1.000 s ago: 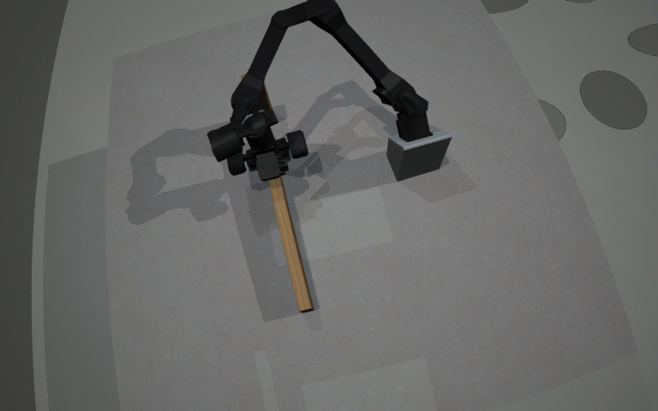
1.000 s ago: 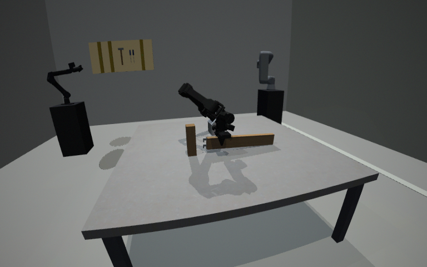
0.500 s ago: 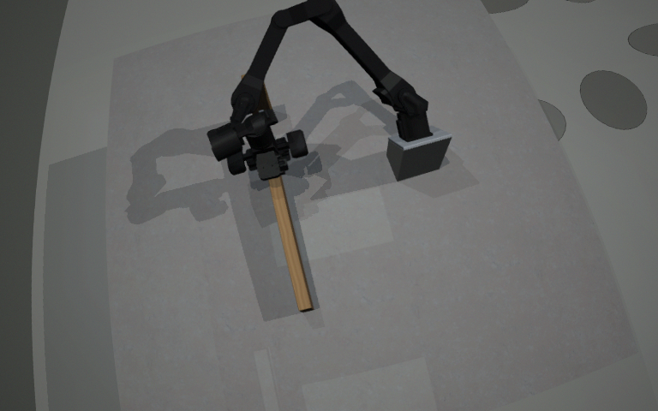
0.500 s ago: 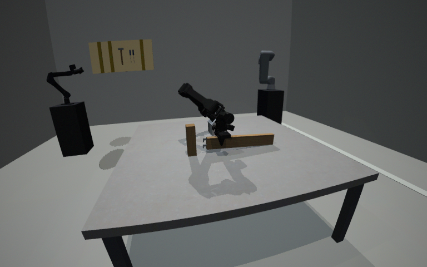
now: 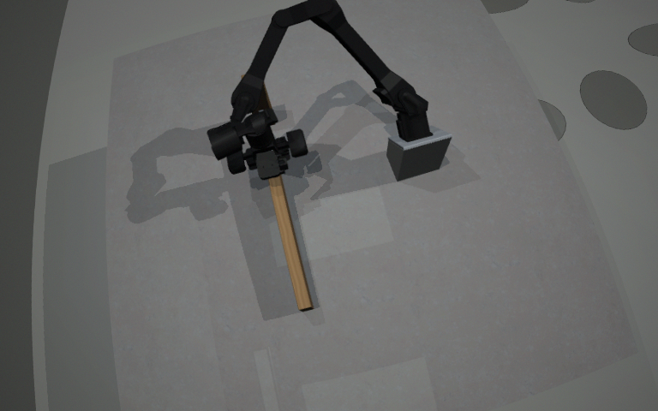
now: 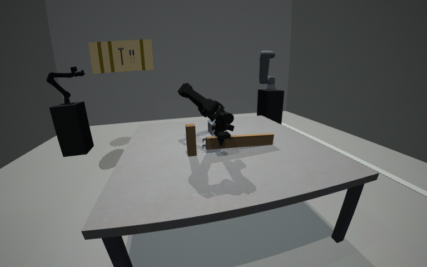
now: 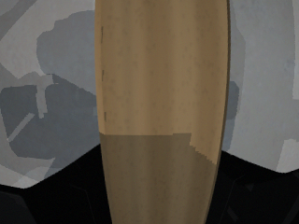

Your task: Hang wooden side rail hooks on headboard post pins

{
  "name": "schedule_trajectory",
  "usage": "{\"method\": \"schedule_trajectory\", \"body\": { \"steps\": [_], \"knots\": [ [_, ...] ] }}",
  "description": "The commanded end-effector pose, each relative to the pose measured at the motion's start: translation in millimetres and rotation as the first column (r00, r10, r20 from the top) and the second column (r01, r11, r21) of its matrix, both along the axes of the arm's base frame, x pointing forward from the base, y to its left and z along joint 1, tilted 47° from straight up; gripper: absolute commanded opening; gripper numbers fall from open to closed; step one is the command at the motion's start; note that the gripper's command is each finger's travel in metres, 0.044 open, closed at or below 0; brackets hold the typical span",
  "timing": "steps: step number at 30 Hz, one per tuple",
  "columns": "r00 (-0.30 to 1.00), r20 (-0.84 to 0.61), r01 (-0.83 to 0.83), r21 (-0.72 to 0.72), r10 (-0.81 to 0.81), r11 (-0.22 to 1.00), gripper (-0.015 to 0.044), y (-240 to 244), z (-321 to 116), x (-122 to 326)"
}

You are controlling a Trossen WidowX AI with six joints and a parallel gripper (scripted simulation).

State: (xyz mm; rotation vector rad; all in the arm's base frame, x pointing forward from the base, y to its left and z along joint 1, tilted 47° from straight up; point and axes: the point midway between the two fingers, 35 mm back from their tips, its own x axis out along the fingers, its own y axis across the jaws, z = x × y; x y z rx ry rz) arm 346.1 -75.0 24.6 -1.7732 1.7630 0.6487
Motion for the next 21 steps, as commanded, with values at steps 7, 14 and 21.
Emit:
{"method": "schedule_trajectory", "body": {
  "steps": [7,14,21],
  "knots": [
    [1.000,0.002,-0.011,0.000,0.011,1.000,0.0000,1.5,2.1,0.9],
    [1.000,0.002,-0.011,0.000,0.011,1.000,0.0000,1.3,2.9,1.1],
    [1.000,0.002,-0.011,0.000,0.011,1.000,0.0000,1.2,3.8,1.2]
  ]
}}
